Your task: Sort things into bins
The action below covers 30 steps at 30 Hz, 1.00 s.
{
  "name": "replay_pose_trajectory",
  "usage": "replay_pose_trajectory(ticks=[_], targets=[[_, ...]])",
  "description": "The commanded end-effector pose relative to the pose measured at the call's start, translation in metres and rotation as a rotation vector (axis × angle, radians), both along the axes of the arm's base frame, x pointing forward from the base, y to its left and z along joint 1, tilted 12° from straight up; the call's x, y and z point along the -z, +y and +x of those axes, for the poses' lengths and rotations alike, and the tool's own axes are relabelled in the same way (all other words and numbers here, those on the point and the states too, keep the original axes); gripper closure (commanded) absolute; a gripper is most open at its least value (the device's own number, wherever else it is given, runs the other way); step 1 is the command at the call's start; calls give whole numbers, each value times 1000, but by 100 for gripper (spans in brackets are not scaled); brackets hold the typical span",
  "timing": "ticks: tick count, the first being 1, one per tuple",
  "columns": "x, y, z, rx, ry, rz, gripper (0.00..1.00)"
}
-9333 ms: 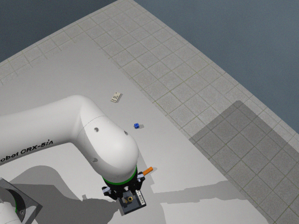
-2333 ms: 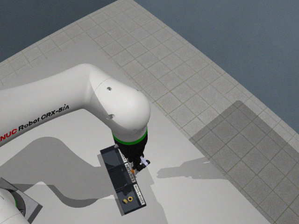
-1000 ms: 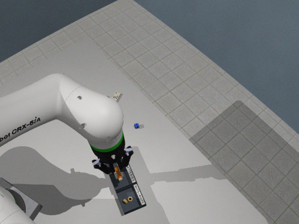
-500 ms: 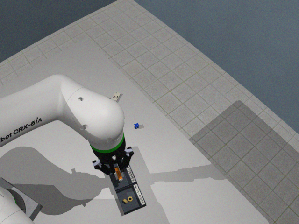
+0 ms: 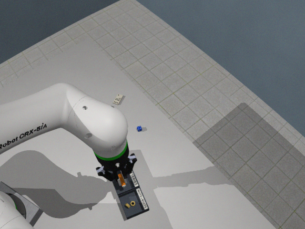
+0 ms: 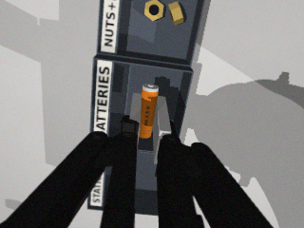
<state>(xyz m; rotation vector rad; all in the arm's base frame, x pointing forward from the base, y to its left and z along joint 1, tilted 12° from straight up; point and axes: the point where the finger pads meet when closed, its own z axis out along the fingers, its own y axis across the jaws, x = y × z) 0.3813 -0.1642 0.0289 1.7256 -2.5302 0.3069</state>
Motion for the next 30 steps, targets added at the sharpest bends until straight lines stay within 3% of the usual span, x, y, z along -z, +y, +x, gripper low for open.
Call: replay_pose_trajectory(ticks=[1, 8, 20, 21, 30], targets=[[6, -1, 1, 0, 0, 0, 85], [19, -4, 1, 0, 0, 0, 85], [21, -4, 2, 0, 0, 0, 85], [21, -4, 2, 0, 0, 0, 74], [21, -4, 2, 0, 0, 0, 74]])
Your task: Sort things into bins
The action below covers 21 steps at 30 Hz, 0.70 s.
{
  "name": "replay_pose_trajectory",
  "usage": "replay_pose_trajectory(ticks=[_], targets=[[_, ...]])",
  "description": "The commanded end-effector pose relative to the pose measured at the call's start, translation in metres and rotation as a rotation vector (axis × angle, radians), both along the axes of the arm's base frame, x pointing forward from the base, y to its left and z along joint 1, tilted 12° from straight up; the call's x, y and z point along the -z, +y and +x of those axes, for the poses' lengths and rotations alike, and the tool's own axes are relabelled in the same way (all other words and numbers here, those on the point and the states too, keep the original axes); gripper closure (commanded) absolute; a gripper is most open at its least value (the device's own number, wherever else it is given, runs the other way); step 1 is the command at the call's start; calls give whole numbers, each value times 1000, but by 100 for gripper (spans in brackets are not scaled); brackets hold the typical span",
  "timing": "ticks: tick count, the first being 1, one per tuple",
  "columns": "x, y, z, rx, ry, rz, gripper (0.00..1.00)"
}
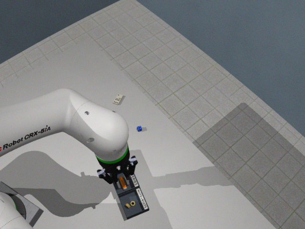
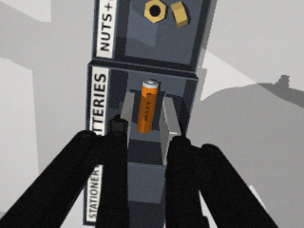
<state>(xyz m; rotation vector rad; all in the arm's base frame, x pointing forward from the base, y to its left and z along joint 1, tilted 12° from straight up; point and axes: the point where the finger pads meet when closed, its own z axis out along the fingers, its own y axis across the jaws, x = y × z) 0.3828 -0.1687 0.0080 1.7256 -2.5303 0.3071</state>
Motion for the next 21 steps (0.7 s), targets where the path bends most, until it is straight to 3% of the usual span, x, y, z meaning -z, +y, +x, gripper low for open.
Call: replay_pose_trajectory(ticks=[1, 21], targets=[[0, 0, 0, 0, 0, 0, 74], [-14, 3, -1, 0, 0, 0, 74]])
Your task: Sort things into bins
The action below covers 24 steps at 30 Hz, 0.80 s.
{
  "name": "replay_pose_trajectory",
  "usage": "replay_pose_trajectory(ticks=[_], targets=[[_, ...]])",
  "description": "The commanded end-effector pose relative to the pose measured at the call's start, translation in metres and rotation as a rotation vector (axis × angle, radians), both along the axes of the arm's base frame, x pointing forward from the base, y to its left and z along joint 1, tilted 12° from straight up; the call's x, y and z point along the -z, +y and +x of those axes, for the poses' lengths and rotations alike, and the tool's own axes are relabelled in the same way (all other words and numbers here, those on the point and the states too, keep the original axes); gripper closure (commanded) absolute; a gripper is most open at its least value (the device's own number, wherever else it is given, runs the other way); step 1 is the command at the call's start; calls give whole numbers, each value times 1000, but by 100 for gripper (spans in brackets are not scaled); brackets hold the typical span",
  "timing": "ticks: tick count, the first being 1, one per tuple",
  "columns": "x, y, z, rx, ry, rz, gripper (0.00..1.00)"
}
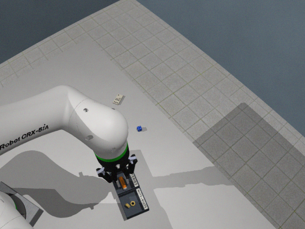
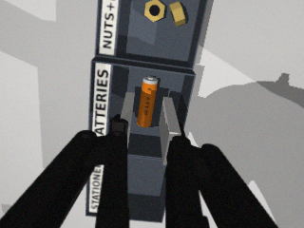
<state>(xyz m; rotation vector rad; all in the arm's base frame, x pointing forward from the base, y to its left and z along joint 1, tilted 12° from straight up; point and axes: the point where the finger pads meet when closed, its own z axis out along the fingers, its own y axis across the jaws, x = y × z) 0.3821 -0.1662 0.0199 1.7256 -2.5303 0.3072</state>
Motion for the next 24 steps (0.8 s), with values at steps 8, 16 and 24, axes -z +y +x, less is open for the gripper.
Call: replay_pose_trajectory(ticks=[8, 16, 24], targets=[[-13, 3, -1, 0, 0, 0, 74], [-39, 8, -2, 0, 0, 0, 74], [-34, 32, 4, -147, 30, -9, 74]])
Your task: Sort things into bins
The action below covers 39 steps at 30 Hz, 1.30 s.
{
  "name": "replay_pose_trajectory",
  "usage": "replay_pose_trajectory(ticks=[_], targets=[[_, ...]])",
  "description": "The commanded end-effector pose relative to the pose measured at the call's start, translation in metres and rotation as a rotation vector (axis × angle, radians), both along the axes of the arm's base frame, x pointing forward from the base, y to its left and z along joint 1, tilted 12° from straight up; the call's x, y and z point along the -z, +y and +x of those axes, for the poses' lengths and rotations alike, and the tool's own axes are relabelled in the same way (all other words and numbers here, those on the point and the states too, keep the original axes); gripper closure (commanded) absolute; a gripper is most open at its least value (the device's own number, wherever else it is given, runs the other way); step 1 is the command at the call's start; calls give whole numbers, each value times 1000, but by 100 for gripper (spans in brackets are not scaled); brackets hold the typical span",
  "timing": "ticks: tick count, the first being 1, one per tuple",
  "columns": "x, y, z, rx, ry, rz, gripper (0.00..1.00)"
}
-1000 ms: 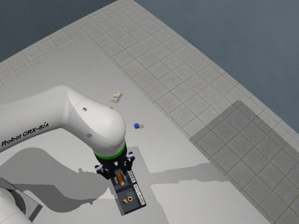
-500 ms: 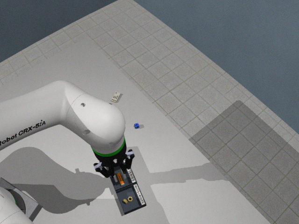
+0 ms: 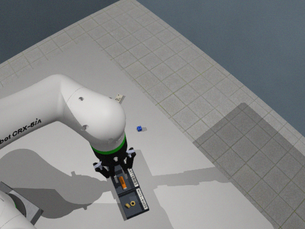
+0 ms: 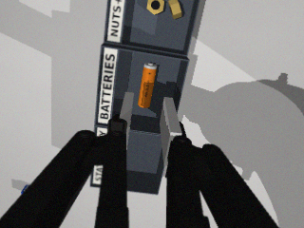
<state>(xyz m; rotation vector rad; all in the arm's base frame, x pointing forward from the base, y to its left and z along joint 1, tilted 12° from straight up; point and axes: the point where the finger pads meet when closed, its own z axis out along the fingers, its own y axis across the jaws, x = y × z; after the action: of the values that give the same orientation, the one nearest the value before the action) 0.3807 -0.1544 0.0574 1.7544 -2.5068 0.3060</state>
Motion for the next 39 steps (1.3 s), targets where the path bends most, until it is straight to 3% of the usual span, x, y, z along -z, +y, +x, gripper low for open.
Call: replay_pose_trajectory(ticks=[1, 3, 7, 35, 39], targets=[[5, 28, 8, -154, 31, -9, 74], [5, 28, 8, -154, 31, -9, 74], [10, 60, 16, -322, 65, -19, 74], [46, 266, 72, -322, 65, -19, 74], [49, 282, 77, -322, 65, -19, 74]])
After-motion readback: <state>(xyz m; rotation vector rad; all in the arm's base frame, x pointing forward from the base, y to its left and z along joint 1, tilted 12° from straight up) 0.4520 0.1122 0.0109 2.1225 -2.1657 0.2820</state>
